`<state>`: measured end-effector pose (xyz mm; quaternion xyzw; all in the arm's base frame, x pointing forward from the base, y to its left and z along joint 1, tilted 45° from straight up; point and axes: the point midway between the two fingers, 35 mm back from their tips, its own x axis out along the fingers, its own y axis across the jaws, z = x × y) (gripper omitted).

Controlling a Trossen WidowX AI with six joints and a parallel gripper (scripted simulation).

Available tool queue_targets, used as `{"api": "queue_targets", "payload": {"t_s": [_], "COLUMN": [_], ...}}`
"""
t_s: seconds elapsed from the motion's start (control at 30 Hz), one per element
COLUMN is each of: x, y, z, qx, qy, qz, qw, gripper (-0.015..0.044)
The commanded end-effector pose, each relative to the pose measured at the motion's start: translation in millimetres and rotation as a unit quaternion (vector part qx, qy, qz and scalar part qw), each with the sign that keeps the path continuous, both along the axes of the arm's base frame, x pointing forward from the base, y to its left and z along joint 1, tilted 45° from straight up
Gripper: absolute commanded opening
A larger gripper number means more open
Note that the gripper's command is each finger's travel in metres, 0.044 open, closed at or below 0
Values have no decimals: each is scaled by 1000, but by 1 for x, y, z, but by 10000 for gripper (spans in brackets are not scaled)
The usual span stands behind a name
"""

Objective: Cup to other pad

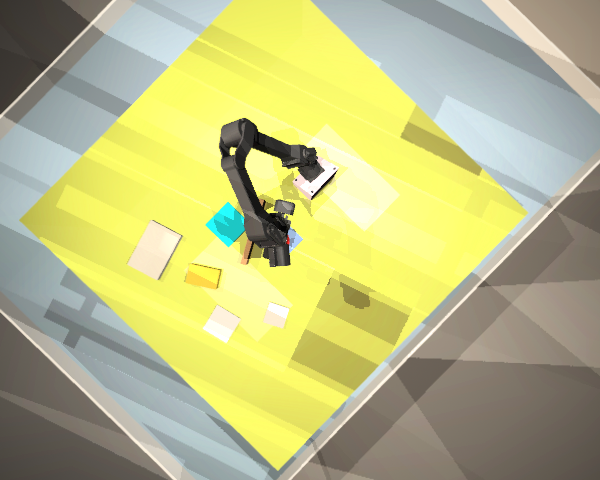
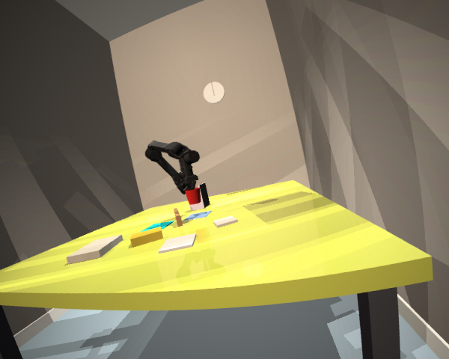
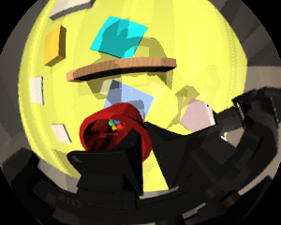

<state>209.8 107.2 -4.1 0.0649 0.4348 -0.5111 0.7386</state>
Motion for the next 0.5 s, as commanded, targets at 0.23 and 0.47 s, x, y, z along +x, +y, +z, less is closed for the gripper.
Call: {"api": "queue_targets", "payload": {"t_s": [0.23,0.47], "x": [-2,-1], "y": [7,6], "z": [7,6], "qx": [5,2], "qy": [-5,-2], "qz": [-2,1], "qw": [1000,1000], "gripper": [0,0]}}
